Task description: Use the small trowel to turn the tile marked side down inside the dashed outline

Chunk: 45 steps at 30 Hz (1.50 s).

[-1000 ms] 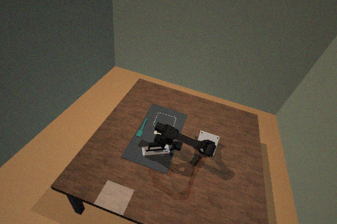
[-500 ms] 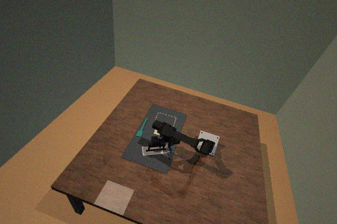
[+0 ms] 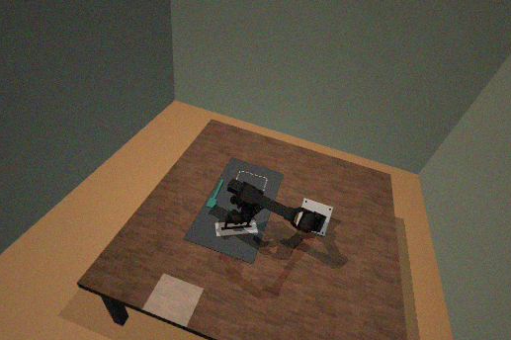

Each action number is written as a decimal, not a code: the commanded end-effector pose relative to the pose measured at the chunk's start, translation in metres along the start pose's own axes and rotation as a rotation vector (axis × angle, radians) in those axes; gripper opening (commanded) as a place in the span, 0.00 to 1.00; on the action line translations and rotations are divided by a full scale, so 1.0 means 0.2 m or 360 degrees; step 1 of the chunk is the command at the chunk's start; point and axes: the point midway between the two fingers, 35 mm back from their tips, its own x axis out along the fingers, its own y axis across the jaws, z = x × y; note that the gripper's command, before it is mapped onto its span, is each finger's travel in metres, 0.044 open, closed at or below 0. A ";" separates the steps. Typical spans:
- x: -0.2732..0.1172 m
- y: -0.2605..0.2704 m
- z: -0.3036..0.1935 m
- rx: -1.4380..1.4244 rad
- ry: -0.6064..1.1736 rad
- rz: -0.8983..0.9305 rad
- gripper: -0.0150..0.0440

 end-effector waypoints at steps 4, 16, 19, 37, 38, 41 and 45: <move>-0.01 0.01 0.05 -0.0392 0.0001 -0.0007 0.71; -0.02 0.01 0.13 -0.1053 0.0004 -0.0006 0.71; -0.02 0.02 0.15 -0.1218 0.0004 -0.0006 0.71; -0.01 0.02 0.20 -0.1686 0.0005 -0.0004 0.71; 0.00 0.02 0.20 -0.1686 0.0005 -0.0004 0.71; 0.02 0.02 0.21 -0.1686 0.0005 -0.0004 0.71; 0.05 0.02 0.21 -0.1686 0.0005 -0.0004 0.71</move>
